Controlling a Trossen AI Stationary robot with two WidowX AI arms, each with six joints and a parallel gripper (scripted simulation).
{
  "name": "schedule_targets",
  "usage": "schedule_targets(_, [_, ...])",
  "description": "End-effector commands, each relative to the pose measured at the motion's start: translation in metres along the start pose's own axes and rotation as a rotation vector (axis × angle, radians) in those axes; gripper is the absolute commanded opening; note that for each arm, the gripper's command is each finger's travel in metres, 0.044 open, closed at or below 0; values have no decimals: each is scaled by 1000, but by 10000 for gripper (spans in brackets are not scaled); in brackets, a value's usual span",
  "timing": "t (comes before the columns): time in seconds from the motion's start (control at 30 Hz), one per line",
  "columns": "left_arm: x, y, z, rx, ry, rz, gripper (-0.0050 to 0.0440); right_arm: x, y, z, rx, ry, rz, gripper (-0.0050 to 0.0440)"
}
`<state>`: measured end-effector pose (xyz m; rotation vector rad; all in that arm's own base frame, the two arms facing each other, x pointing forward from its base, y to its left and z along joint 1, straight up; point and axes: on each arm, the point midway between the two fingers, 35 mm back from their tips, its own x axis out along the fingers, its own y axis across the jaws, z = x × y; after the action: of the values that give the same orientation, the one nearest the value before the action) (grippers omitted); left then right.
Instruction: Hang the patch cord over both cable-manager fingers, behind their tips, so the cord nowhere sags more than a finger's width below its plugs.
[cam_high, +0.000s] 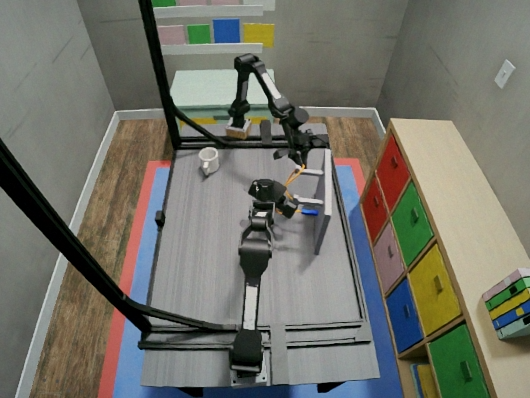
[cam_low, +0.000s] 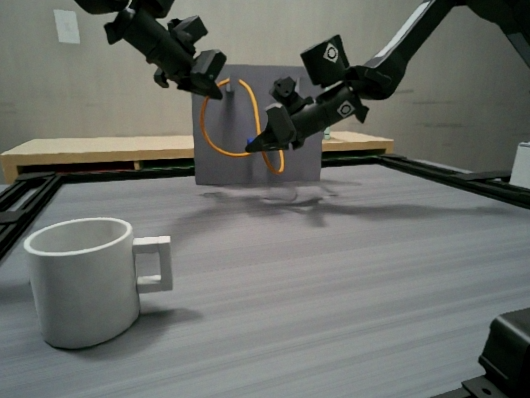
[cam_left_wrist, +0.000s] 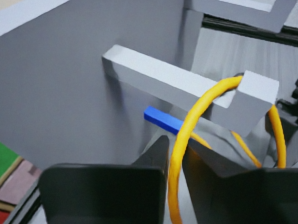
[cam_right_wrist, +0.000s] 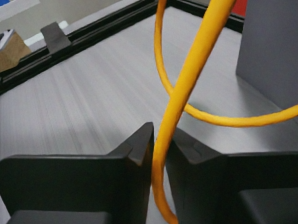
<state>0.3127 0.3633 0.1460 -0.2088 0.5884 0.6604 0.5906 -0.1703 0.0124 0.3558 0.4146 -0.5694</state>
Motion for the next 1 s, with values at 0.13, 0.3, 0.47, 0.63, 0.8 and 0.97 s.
schedule_targets(0.13, [-7, 1, 12, 7, -32, 3, 40, -11, 13, 36, 28, -51, 11, 25])
schedule_targets(0.3, [-7, 1, 12, 7, -32, 3, 40, -11, 13, 36, 32, -46, 4, 25])
schedule_targets(0.47, [-7, 1, 12, 7, -32, 3, 40, -11, 13, 36, 36, -40, -3, 25])
schedule_targets(0.63, [-7, 1, 12, 7, -32, 3, 40, -11, 13, 36, 41, -33, -13, 25])
schedule_targets(0.8, [-7, 1, 12, 7, -32, 3, 40, -12, 13, 36, 45, -26, -22, 25])
schedule_targets(0.97, [-7, 1, 12, 7, -32, 3, 40, -12, 13, 35, 48, -21, -28, 25])
